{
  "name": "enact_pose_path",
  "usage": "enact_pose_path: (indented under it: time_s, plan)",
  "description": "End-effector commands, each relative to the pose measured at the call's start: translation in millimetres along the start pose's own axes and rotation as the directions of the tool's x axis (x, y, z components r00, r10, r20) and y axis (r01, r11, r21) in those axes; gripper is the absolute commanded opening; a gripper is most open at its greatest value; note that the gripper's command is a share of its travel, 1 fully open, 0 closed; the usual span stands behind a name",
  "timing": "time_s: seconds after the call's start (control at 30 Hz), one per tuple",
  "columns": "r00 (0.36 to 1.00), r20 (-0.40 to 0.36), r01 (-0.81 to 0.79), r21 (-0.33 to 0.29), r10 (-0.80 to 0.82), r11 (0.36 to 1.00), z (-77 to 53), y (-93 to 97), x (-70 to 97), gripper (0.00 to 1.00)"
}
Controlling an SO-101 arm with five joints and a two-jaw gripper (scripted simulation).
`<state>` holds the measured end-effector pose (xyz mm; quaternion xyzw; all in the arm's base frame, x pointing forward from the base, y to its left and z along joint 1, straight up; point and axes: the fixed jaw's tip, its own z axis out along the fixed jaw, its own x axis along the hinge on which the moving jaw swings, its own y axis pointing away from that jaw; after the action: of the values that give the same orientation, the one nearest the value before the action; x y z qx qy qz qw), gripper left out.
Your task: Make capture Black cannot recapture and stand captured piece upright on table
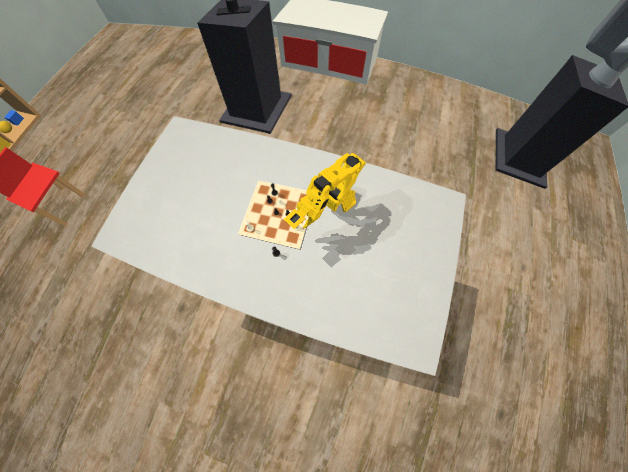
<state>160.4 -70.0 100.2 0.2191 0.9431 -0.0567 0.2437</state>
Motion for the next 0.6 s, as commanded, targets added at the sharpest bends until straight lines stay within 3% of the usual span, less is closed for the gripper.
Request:
enact_pose_path:
  time_s: [0.0,0.13,0.27,0.33,0.57]
  plan:
    - [0.992,-0.020,0.124,-0.068,-0.125,0.990,-2.0,24.6,-1.9,0.20]
    - [0.958,-0.032,0.278,-0.150,-0.286,0.949,-5.8,55.6,2.3,0.23]
    - [0.890,-0.029,0.437,-0.236,-0.455,0.868,-12.5,88.6,12.5,0.26]
    - [0.890,-0.029,0.437,-0.236,-0.455,0.868,-12.5,88.6,12.5,0.26]
    - [0.703,0.014,0.667,-0.360,-0.711,0.652,-30.2,139.5,43.5,0.32]
